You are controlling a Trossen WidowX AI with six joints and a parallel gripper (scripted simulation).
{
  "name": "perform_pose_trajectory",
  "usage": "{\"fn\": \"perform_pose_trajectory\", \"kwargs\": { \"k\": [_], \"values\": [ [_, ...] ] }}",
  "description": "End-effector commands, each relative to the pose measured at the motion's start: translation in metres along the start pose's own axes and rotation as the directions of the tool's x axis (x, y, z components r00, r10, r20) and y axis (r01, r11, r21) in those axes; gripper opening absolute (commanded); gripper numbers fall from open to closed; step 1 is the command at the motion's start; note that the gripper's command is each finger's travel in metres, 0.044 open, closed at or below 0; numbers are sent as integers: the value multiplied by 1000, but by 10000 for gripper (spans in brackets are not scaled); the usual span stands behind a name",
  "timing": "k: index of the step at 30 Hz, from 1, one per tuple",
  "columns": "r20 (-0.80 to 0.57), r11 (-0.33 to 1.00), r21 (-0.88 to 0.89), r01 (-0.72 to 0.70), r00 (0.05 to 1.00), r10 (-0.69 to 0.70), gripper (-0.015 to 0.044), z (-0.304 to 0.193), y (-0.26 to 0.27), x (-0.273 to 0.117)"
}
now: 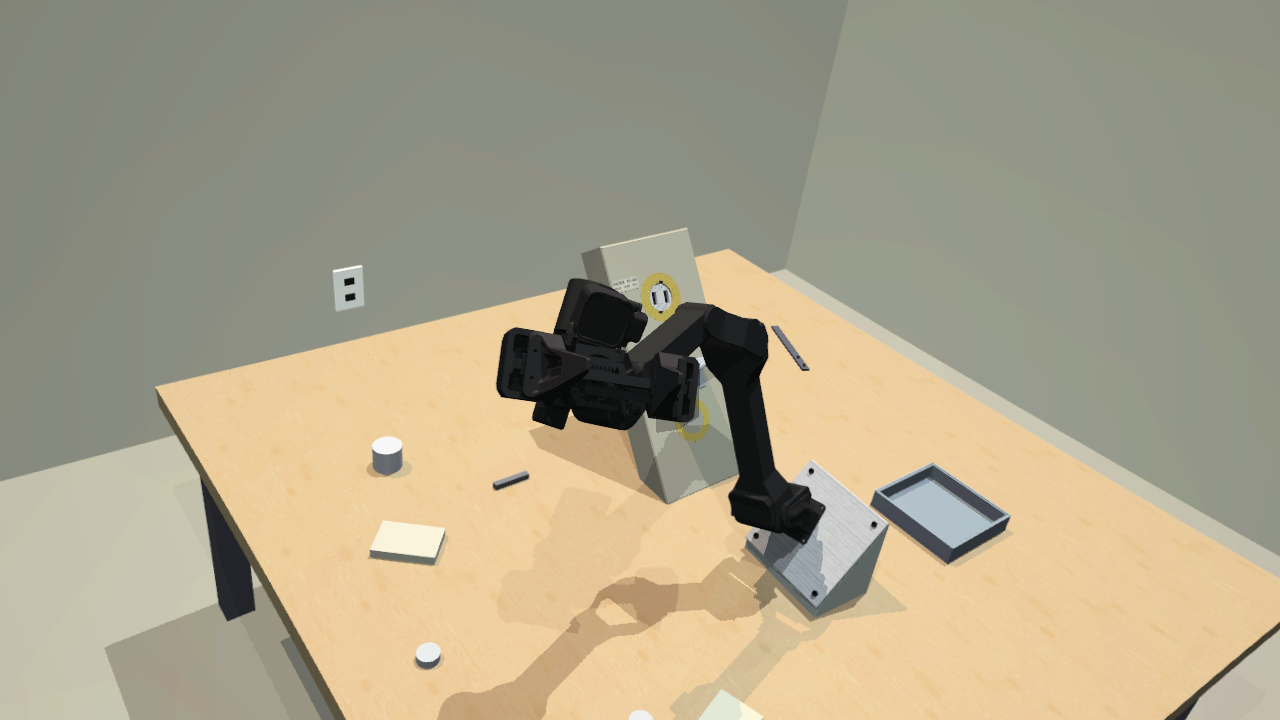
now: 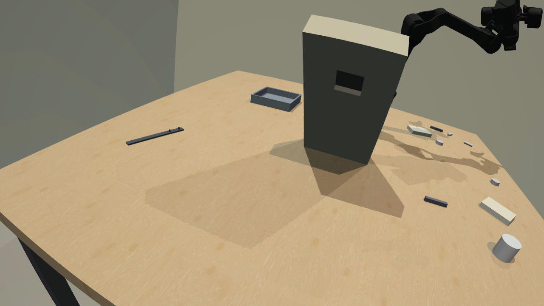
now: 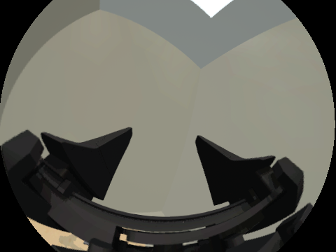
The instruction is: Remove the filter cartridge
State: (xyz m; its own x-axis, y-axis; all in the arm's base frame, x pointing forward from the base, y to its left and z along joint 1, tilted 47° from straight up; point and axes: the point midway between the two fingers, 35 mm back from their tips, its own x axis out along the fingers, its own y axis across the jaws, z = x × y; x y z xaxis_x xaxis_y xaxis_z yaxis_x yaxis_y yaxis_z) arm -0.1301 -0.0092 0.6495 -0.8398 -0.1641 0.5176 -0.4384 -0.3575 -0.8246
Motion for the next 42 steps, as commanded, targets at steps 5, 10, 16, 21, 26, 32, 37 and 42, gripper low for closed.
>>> {"fn": "perform_pose_trajectory", "kwargs": {
  "k": [5, 10, 16, 21, 26, 32, 37, 42],
  "values": [
    [-82, 1000, -8, 25, 996, -26, 269, -22, -6, -2],
    [-271, 995, -35, 89, 958, -96, 137, -71, -23, -18],
    [-487, 980, -92, 177, 850, -199, 89, -126, -48, -56],
    [-635, 955, -158, 251, 714, -293, 89, -160, -71, -103],
    [-748, 914, -244, 323, 537, -389, 89, -181, -93, -162],
    [-820, 843, -367, 393, 291, -492, 89, -185, -114, -242],
    [-826, 764, -479, 432, 74, -559, 89, -170, -124, -311],
    [-784, 666, -595, 450, -144, -604, 89, -139, -125, -378]
  ]
}}
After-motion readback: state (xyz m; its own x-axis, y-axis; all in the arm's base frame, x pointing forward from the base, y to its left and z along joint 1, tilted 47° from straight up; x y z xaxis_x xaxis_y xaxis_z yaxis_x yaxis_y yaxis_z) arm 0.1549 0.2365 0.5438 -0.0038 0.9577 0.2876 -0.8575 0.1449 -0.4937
